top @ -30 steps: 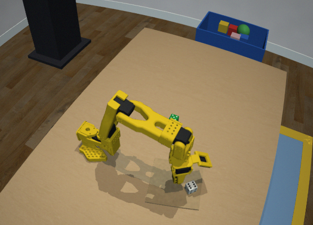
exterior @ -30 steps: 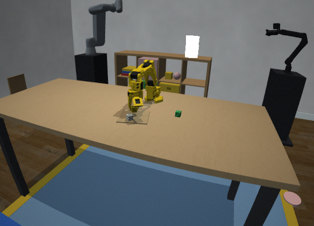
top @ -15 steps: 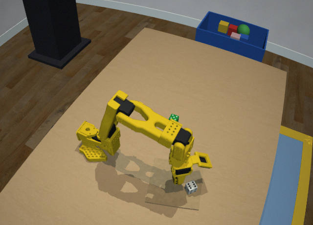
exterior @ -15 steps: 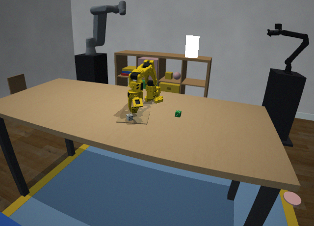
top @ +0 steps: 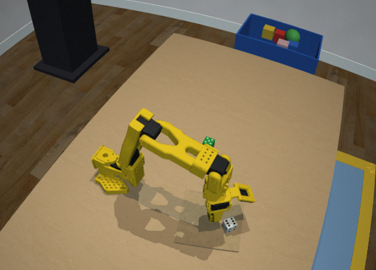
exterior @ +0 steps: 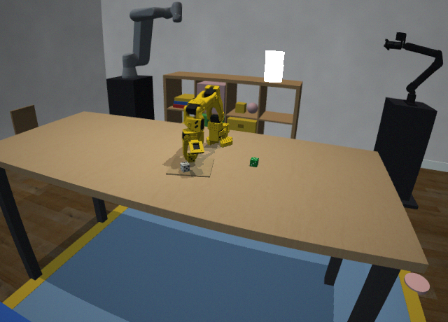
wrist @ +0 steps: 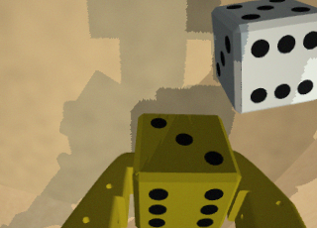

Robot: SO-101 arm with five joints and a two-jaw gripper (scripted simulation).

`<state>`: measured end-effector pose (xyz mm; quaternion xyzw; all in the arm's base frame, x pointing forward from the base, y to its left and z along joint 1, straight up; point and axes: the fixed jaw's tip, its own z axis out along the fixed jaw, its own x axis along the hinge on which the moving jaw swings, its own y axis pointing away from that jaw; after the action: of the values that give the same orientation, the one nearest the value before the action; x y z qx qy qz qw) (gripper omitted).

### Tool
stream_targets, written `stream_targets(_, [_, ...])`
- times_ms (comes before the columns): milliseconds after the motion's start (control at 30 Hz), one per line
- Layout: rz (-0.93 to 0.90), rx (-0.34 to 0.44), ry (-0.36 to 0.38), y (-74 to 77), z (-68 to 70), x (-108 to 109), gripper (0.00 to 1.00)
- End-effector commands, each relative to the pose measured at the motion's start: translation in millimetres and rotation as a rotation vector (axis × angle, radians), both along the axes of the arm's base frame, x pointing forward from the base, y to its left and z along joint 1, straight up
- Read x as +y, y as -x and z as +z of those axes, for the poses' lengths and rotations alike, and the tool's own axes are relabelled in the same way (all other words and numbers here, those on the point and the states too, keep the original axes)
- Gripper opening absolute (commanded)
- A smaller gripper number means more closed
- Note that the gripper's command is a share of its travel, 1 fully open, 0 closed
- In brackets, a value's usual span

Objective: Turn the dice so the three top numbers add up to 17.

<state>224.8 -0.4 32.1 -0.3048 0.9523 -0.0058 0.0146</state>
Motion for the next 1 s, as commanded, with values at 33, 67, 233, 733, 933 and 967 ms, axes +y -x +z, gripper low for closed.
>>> stream_targets(33, [0.002, -0.032, -0.001, -3.5, 3.2, 2.7, 0.00])
stream_targets(67, [0.002, -0.032, -0.001, -3.5, 2.5, 2.7, 0.00])
stream_targets(233, [0.002, -0.032, -0.001, -3.7, -0.5, 2.7, 0.00])
stream_targets(733, [0.002, -0.032, -0.001, -4.0, -5.6, 2.7, 0.00])
stream_targets(933, [0.002, -0.032, -0.001, -4.0, -6.9, 2.7, 0.00])
stream_targets(967, [0.002, -0.032, -0.001, -4.0, -6.9, 2.7, 0.00])
